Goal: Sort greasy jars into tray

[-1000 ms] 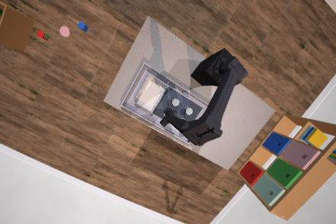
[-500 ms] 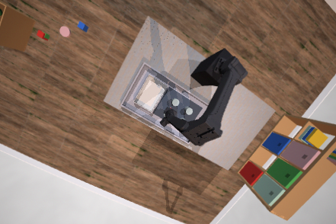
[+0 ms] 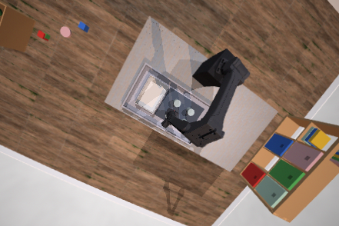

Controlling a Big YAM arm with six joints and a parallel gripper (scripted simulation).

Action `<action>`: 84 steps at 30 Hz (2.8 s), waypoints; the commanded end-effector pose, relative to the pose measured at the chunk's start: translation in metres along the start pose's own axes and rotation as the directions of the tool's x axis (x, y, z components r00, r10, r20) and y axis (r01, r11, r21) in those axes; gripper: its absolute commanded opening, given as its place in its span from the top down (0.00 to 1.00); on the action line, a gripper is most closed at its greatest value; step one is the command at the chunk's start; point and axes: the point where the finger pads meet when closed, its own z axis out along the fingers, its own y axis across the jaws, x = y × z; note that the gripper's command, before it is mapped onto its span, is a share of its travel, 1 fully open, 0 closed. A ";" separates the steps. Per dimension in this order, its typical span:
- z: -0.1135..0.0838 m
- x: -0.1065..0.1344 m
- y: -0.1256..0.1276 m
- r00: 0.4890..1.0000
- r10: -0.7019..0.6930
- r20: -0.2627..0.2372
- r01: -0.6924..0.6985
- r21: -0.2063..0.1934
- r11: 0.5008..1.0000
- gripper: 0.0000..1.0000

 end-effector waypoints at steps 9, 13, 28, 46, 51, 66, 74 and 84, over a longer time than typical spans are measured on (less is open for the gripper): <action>0.003 -0.043 0.002 0.997 -0.007 0.074 0.006 0.010 1.000 1.00; 0.003 -0.044 0.002 0.997 -0.007 0.074 0.006 0.010 1.000 1.00; 0.003 -0.045 0.002 0.997 -0.007 0.074 0.006 0.010 1.000 1.00; 0.005 -0.017 0.002 0.997 -0.007 0.074 0.006 0.010 1.000 1.00; 0.006 -0.005 0.002 0.997 -0.007 0.074 0.006 0.010 1.000 1.00; 0.008 0.019 0.002 0.997 -0.007 0.074 0.006 0.010 1.000 1.00; 0.008 0.019 0.002 0.997 -0.007 0.074 0.006 0.010 1.000 1.00; 0.008 0.019 0.002 0.997 -0.007 0.074 0.006 0.010 1.000 1.00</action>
